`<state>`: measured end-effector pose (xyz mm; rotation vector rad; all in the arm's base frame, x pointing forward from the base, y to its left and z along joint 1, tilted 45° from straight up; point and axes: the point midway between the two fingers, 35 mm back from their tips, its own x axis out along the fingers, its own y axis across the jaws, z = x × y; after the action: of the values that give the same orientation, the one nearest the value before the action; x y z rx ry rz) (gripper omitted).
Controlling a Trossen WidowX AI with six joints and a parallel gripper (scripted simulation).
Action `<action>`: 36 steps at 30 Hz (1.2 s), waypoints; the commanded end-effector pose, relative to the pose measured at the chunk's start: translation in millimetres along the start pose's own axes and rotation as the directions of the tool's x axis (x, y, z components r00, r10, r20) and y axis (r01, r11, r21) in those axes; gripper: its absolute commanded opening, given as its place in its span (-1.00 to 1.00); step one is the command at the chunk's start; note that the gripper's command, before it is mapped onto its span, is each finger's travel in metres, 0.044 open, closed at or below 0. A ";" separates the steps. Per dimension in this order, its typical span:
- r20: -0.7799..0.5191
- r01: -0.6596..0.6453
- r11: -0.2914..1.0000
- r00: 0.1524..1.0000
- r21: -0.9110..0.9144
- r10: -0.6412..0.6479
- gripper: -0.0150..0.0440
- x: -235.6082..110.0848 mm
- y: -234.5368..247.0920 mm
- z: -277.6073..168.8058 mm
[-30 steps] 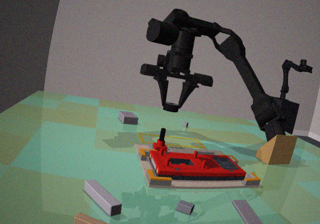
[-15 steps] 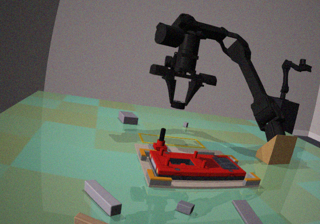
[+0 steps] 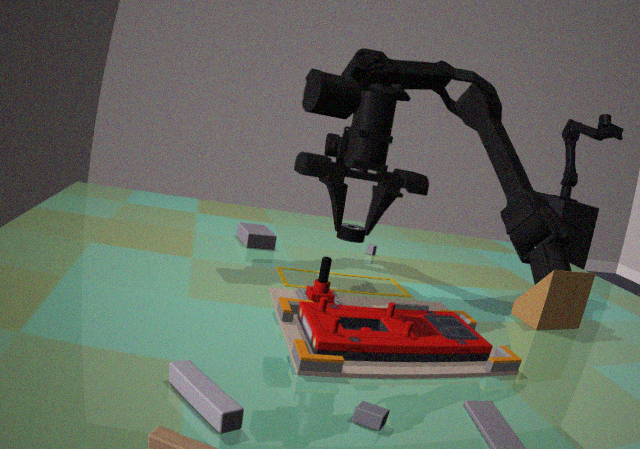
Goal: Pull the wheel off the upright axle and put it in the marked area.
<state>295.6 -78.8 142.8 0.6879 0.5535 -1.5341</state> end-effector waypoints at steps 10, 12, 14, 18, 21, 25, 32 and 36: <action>0.011 0.003 1.000 1.000 -0.002 -0.003 -0.49 67.0 -3.6 3.9; 0.012 0.003 1.000 1.000 -0.002 -0.003 -0.49 70.2 -4.1 4.2; 0.012 0.003 1.000 1.000 -0.002 -0.003 -0.49 70.2 -4.1 4.2; 0.006 0.004 1.000 1.000 0.003 -0.004 -0.40 66.5 -3.1 3.3; 0.006 0.004 1.000 1.000 0.003 -0.004 -0.14 66.5 -3.1 3.3; 0.006 0.004 1.000 1.000 0.003 -0.004 0.22 66.5 -3.1 3.3; 0.005 0.004 1.000 1.000 0.000 -0.004 0.53 32.7 -1.4 1.7; 0.009 0.004 1.000 1.000 -0.003 -0.004 0.53 7.0 -2.8 1.9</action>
<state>292.3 -101.2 121.8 0.6737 0.5582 -1.5416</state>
